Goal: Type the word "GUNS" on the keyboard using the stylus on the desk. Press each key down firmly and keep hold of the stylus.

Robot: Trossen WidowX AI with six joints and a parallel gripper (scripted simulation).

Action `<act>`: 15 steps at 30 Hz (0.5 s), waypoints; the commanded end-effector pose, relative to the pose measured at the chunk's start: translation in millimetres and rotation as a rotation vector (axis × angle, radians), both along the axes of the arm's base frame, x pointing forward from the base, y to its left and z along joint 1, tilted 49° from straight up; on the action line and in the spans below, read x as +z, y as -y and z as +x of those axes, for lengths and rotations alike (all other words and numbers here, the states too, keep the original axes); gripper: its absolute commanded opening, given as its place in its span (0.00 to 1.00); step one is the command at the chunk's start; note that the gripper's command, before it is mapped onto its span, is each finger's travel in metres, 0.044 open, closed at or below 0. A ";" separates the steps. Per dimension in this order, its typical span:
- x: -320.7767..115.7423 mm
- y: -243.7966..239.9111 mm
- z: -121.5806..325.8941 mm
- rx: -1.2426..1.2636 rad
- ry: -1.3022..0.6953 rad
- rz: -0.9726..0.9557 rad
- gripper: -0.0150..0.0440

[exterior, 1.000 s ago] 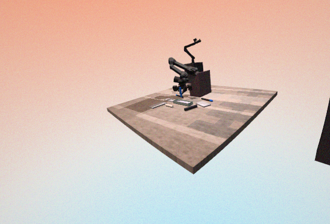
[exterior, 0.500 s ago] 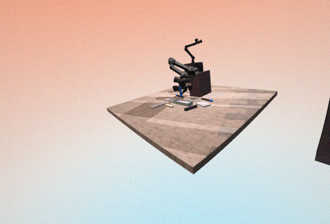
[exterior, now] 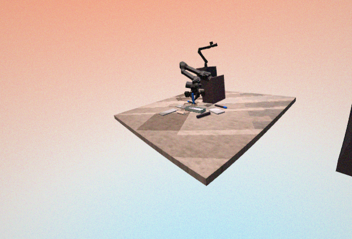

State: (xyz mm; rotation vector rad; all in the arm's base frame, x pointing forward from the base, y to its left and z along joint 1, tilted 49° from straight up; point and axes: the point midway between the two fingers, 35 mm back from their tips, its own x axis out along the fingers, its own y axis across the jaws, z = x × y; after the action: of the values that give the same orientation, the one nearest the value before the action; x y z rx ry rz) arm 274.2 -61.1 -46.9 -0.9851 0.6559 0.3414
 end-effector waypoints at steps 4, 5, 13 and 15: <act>-2.1 1.6 0.0 0.006 0.002 0.000 0.39; -2.6 2.2 0.1 0.006 0.002 0.000 0.39; -6.8 6.9 0.5 0.006 0.001 0.000 0.39; -7.0 7.1 0.5 0.006 0.001 0.000 0.39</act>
State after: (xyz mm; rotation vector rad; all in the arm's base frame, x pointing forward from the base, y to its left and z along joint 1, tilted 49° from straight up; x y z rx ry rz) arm 272.4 -66.9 -53.6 -0.9827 0.6609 0.3448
